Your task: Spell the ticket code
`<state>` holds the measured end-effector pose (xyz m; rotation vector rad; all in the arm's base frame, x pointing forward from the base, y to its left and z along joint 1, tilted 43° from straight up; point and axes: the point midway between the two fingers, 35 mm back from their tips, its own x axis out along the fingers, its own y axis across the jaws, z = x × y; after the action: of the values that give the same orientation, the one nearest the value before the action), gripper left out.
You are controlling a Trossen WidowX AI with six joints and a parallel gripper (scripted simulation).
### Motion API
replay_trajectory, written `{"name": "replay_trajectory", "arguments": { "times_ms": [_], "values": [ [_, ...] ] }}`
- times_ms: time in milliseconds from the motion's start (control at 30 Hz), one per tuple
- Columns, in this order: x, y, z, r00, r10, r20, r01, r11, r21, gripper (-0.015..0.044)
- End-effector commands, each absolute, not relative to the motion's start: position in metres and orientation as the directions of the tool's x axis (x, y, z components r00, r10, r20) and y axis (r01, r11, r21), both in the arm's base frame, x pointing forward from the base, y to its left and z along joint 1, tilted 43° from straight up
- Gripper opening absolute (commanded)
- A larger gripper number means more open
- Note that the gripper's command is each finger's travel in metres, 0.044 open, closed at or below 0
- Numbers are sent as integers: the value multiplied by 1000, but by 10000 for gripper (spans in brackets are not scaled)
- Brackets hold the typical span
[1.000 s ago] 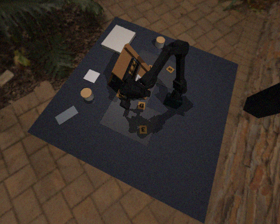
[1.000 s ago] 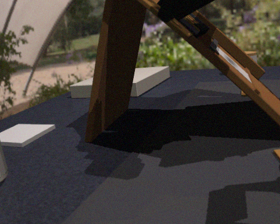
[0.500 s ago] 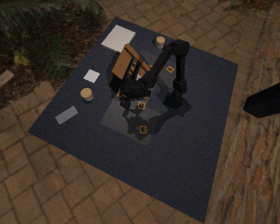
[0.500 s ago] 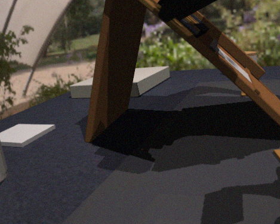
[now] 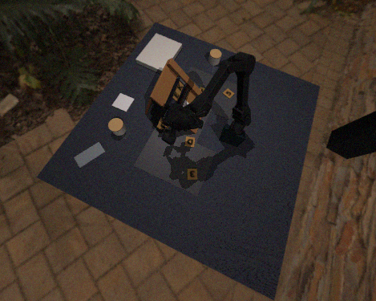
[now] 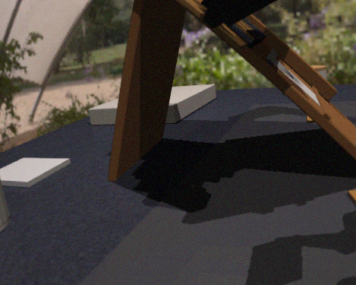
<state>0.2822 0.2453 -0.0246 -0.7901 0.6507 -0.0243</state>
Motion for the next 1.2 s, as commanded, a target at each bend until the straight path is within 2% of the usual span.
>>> {"name": "replay_trajectory", "arguments": {
  "times_ms": [0, 1167],
  "values": [
    [283, 245, -22, 807, -252, -534, -218, 714, -666, 0],
    [287, 232, -10, 807, -253, -534, -218, 713, -667, 0]
  ]
}}
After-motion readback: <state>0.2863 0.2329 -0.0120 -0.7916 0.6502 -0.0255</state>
